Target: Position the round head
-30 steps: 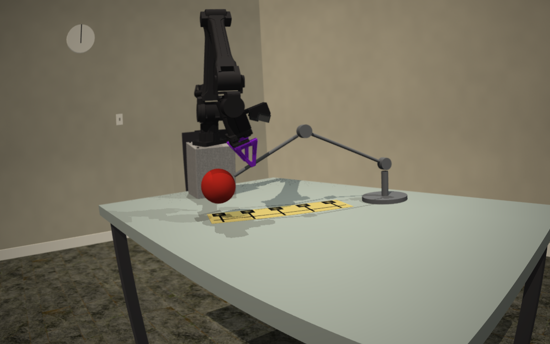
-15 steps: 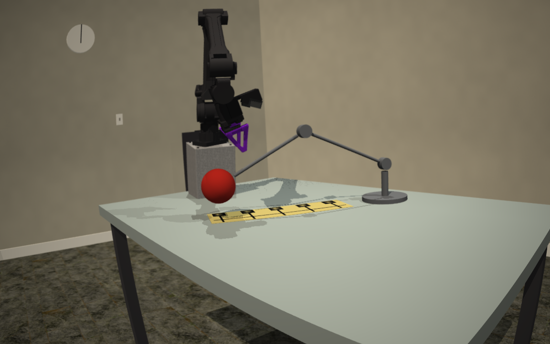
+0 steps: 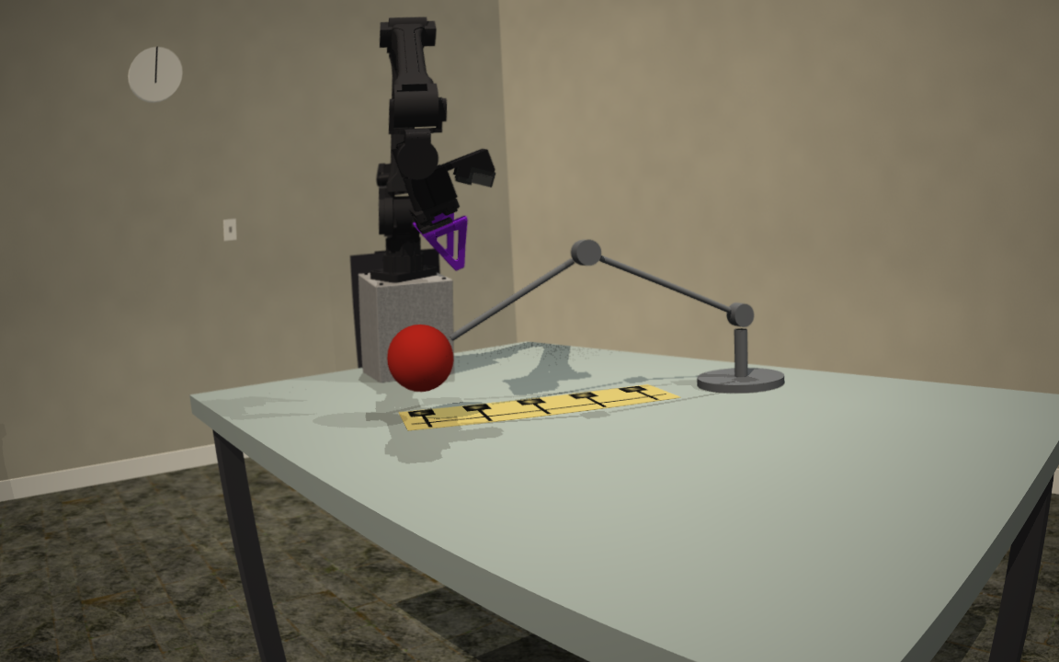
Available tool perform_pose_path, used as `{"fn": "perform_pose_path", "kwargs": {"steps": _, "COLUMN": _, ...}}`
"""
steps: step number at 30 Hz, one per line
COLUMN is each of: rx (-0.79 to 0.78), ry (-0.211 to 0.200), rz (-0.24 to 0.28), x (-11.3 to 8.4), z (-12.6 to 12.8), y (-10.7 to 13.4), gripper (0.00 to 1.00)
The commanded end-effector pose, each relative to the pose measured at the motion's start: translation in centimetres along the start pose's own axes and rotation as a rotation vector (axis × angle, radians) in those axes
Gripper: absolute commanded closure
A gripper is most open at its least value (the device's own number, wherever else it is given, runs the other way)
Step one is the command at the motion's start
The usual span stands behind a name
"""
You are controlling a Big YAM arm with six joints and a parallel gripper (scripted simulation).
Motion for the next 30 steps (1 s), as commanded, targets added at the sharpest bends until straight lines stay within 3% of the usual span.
{"fn": "perform_pose_path", "kwargs": {"steps": 1, "rx": -0.018, "ry": 0.048, "rz": 0.001, "x": -2.9, "z": -2.1, "y": -0.5, "gripper": 0.00}}
{"fn": "perform_pose_path", "kwargs": {"steps": 10, "rx": -0.002, "ry": 0.012, "rz": 0.000, "x": -4.3, "z": -3.1, "y": -0.8, "gripper": 0.00}}
{"fn": "perform_pose_path", "kwargs": {"steps": 30, "rx": -0.001, "ry": 0.003, "rz": 0.000, "x": -3.4, "z": -1.4, "y": -1.0, "gripper": 0.00}}
Point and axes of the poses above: the point where the finger pads meet when closed, its own x axis out along the fingers, its own z axis across the jaws, y = z × x, the point moved 6 cm from there along -x, back along the fingers, and after that the axes turned 1 degree about x, right-handed, at the moved point
